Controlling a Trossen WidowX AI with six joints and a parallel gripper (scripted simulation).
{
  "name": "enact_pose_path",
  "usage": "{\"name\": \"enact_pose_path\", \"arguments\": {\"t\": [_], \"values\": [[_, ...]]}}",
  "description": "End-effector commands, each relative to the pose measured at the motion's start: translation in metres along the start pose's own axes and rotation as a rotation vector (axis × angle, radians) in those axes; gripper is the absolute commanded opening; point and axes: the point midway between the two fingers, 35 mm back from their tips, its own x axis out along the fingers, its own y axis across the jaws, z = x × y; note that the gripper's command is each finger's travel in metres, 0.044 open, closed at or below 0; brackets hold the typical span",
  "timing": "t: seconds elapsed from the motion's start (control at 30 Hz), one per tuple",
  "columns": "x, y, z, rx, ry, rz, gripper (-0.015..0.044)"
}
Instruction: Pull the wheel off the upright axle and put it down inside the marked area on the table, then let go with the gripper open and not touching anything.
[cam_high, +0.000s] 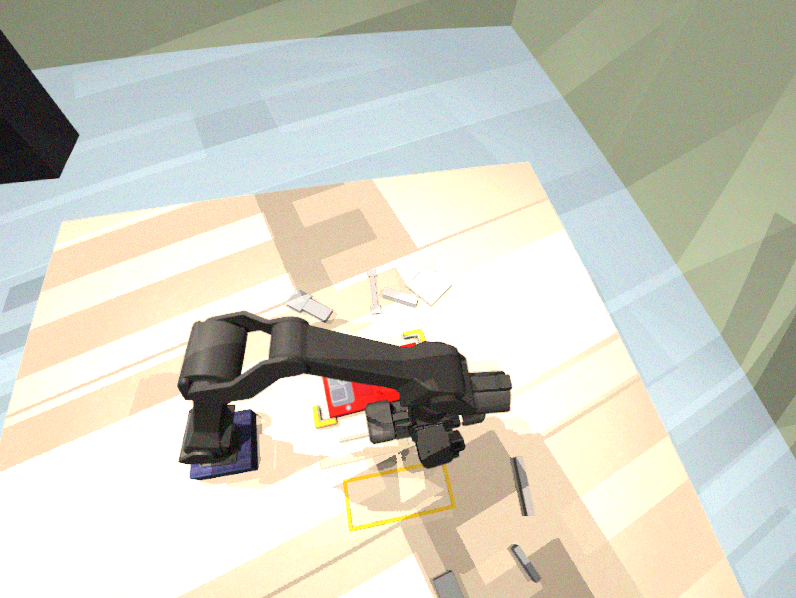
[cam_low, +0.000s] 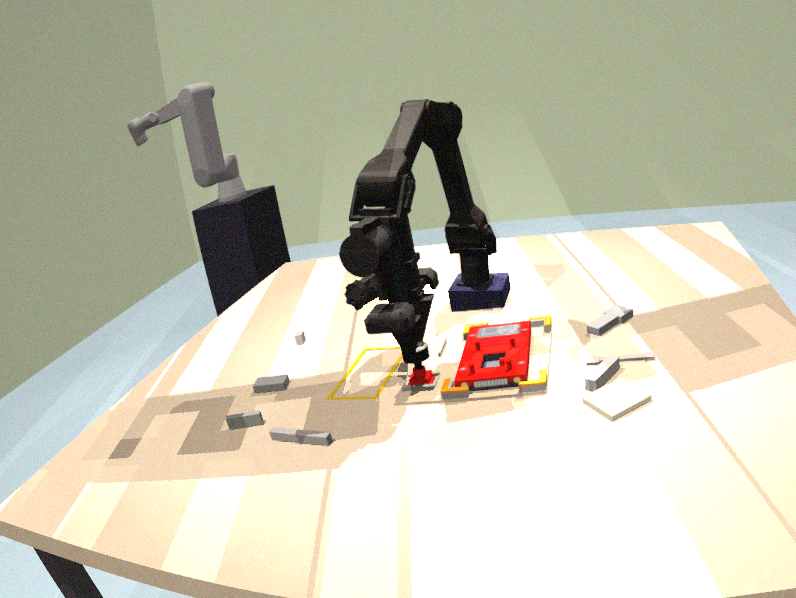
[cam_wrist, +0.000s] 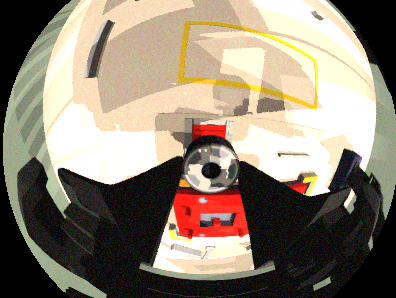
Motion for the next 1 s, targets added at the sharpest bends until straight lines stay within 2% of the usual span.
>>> {"name": "enact_pose_path", "arguments": {"t": [0.0,0.97], "values": [[-0.0051,0.0008,-0.0002,-0.004,0.000,0.009,0.0000],[-0.0147,0.0005,-0.0003,-0.003,0.001,0.009,0.0000]]}}
